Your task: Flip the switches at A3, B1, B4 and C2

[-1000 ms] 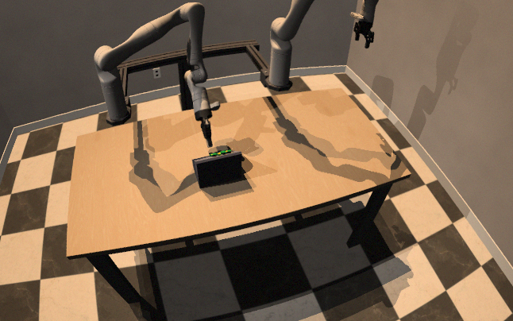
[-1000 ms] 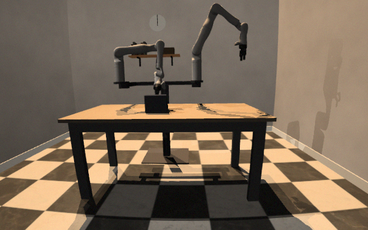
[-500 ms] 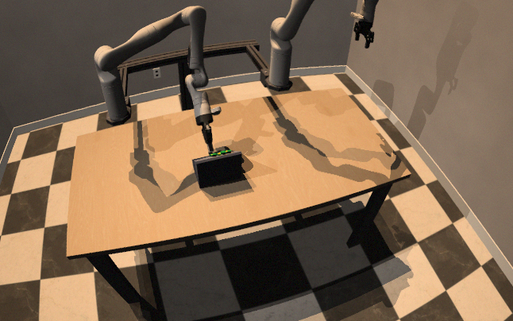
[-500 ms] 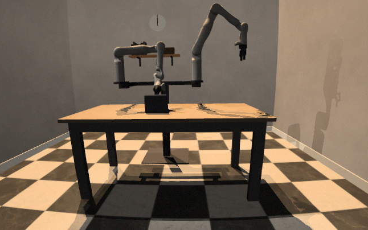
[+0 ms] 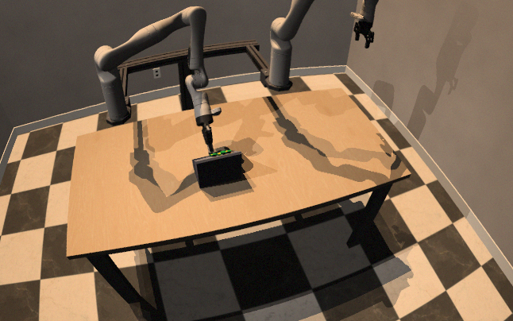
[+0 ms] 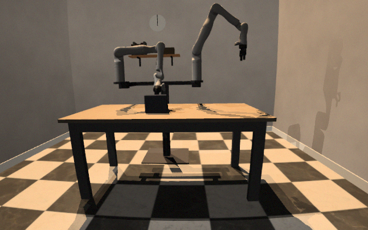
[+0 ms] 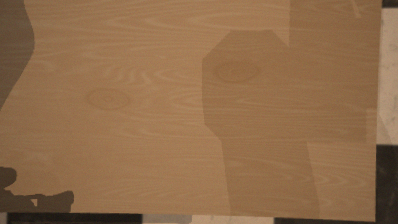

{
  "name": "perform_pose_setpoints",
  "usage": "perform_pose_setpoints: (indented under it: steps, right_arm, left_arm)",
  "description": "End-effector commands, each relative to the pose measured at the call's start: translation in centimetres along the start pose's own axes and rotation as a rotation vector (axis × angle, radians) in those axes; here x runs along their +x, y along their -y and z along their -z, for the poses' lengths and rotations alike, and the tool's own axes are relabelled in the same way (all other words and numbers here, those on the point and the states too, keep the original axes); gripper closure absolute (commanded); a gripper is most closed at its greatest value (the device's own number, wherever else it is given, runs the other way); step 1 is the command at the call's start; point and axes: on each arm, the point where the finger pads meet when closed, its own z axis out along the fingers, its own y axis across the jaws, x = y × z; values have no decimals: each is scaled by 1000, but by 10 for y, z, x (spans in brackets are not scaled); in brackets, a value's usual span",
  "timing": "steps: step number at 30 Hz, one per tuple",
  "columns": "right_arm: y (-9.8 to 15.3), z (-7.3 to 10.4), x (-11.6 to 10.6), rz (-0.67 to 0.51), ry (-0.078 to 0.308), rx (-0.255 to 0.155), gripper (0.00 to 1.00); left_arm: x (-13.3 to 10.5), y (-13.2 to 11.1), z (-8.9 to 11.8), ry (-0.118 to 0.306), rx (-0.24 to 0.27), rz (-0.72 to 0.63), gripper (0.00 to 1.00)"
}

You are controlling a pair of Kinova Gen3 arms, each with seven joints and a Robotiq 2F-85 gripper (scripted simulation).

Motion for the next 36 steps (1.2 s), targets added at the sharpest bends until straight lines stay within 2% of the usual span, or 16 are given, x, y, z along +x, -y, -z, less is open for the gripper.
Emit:
perform_pose_setpoints:
  steps: [1,27,36]
  right_arm:
    - [-1,-1,1,-1,-1,0,903]
    - [-1,-3,1,-1,-1,0,903]
    - [-1,17,1,-1,-1,0,903]
  left_arm:
    - [0,0,1,2,0,0,2]
    - [0,0,1,2,0,0,2]
    - [0,0,1,2,0,0,2]
